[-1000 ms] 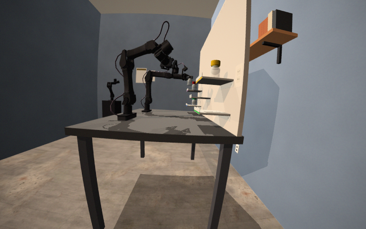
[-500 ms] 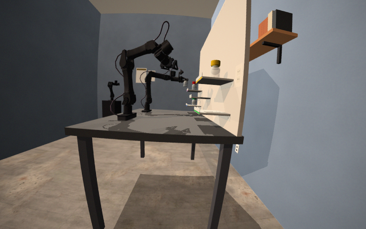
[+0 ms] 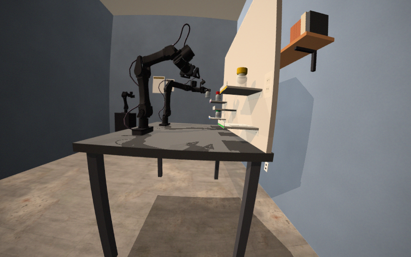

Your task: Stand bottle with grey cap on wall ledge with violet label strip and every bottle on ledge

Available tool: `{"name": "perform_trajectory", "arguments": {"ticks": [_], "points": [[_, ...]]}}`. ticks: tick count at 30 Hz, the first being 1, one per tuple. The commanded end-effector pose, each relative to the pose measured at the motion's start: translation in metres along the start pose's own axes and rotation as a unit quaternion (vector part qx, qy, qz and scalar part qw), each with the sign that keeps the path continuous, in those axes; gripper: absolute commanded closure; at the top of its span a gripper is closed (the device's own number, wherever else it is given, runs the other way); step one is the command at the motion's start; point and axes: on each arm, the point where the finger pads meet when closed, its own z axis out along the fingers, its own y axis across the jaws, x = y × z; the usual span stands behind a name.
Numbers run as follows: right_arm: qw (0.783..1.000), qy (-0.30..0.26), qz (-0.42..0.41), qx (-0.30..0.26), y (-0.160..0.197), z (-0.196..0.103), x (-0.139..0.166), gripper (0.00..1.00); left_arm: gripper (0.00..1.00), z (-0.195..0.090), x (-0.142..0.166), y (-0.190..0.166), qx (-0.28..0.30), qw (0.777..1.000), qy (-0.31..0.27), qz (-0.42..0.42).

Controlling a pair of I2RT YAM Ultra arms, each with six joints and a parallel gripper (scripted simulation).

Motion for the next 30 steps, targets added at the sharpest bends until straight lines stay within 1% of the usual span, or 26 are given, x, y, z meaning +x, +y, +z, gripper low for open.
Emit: {"name": "perform_trajectory", "arguments": {"ticks": [1,2,5,8,10,11,13,15,19,20,22,24,30], "points": [[1.0,-0.01,-0.01,-0.005,0.005,-0.004,-0.011,0.12,0.5,-0.006,-0.028,0.004,-0.044,0.998,-0.031,0.026],[1.0,-0.01,-0.01,-0.005,0.005,-0.004,-0.011,0.12,0.5,-0.006,-0.023,0.007,-0.064,0.997,-0.027,0.022],[1.0,-0.01,-0.01,-0.005,0.005,-0.004,-0.011,0.12,0.5,-0.008,-0.023,0.008,-0.121,0.992,-0.029,0.02],[1.0,-0.01,-0.01,-0.005,0.005,-0.004,-0.011,0.12,0.5,-0.009,-0.023,0.005,-0.157,0.987,-0.03,0.018],[1.0,-0.01,-0.01,-0.005,0.005,-0.004,-0.011,0.12,0.5,-0.009,-0.023,0.005,-0.157,0.987,-0.03,0.018],[1.0,-0.01,-0.01,-0.005,0.005,-0.004,-0.011,0.12,0.5,-0.01,-0.028,0.002,-0.167,0.985,-0.035,0.021],[1.0,-0.01,-0.01,-0.005,0.005,-0.004,-0.011,0.12,0.5,-0.009,-0.023,-0.001,-0.176,0.984,-0.031,0.018],[1.0,-0.01,-0.01,-0.005,0.005,-0.004,-0.011,0.12,0.5,-0.008,-0.025,-0.004,-0.179,0.983,-0.033,0.018],[1.0,-0.01,-0.01,-0.005,0.005,-0.004,-0.011,0.12,0.5,-0.006,-0.027,-0.012,-0.168,0.985,-0.035,0.02],[1.0,-0.01,-0.01,-0.005,0.005,-0.004,-0.011,0.12,0.5,-0.006,-0.032,-0.012,-0.168,0.984,-0.044,0.024],[1.0,-0.01,-0.01,-0.005,0.005,-0.004,-0.011,0.12,0.5,-0.006,-0.027,-0.012,-0.168,0.984,-0.044,0.024],[1.0,-0.01,-0.01,-0.005,0.005,-0.004,-0.011,0.12,0.5,-0.005,-0.018,-0.011,-0.169,0.985,-0.031,0.018],[1.0,-0.01,-0.01,-0.005,0.005,-0.004,-0.011,0.12,0.5,-0.006,-0.023,-0.012,-0.169,0.985,-0.036,0.02]]}}
